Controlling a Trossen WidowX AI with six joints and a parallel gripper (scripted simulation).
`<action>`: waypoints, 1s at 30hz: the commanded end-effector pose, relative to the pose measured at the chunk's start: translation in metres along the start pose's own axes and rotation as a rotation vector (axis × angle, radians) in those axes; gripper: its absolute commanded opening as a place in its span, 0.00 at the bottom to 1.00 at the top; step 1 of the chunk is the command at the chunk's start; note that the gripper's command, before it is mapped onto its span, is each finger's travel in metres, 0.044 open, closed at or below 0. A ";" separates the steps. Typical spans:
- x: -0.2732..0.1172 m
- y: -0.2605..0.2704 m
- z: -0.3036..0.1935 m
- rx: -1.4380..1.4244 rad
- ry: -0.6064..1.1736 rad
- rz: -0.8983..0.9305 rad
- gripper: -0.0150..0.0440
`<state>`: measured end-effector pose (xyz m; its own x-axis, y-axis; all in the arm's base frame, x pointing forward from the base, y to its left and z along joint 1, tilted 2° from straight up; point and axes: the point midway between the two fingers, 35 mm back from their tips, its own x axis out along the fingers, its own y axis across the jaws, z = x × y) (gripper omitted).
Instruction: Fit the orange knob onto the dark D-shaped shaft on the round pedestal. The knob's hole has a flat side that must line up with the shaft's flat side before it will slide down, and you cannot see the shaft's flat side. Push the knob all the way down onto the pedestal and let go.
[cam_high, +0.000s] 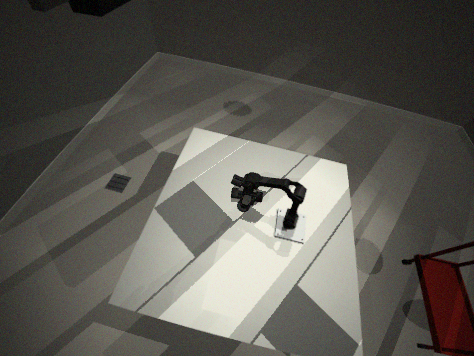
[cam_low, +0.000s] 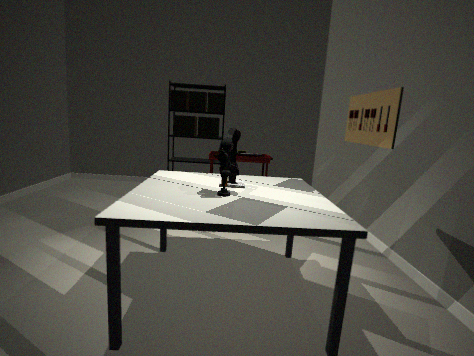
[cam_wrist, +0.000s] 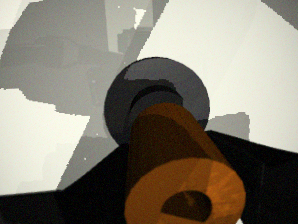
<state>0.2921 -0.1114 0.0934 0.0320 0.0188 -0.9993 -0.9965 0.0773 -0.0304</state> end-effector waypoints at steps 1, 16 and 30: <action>0.000 -0.001 0.000 -0.070 0.001 -0.001 0.25; 0.004 0.000 0.000 -0.070 0.001 -0.001 0.25; 0.004 0.000 0.000 -0.070 0.001 -0.001 0.25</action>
<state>0.2919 -0.1112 0.0901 0.0317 0.0193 -0.9993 -0.9995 0.0101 -0.0316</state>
